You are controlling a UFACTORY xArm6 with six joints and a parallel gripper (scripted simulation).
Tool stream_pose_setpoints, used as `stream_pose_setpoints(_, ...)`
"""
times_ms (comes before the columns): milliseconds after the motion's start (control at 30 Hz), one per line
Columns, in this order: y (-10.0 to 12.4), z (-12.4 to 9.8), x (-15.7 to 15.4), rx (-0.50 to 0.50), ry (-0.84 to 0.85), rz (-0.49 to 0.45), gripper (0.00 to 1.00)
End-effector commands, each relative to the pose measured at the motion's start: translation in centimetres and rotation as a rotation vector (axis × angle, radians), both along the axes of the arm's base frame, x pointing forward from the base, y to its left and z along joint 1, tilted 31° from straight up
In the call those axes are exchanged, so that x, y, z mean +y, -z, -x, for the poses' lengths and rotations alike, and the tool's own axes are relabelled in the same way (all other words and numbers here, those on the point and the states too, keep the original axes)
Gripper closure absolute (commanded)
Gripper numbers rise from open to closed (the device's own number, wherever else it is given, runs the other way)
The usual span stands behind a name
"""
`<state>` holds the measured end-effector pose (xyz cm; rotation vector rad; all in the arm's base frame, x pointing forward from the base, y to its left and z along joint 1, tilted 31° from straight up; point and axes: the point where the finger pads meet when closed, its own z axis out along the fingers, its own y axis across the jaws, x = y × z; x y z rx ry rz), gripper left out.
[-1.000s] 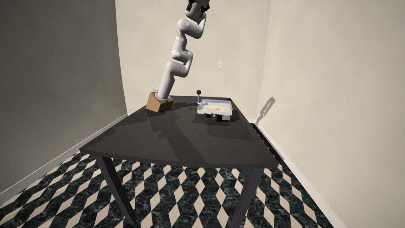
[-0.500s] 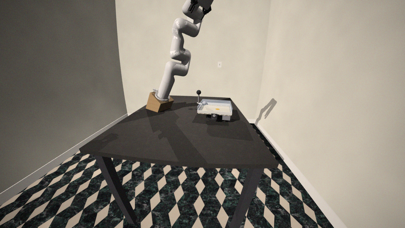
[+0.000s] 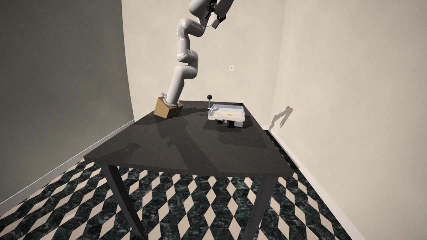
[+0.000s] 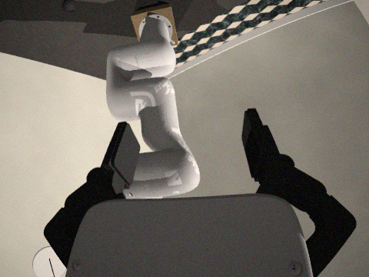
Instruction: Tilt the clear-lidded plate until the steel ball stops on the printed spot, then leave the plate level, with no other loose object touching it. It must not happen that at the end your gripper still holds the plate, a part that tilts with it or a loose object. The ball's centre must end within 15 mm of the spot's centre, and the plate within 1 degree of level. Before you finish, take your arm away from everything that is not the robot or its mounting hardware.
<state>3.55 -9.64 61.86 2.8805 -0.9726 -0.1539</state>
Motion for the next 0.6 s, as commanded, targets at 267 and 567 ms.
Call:
stream_pose_setpoints(267,4.5,-6.2,-3.1,0.031,-0.149,0.104,0.0)
stream_pose_setpoints(567,6.6,-8.7,-3.4,0.035,-0.212,0.145,0.0)
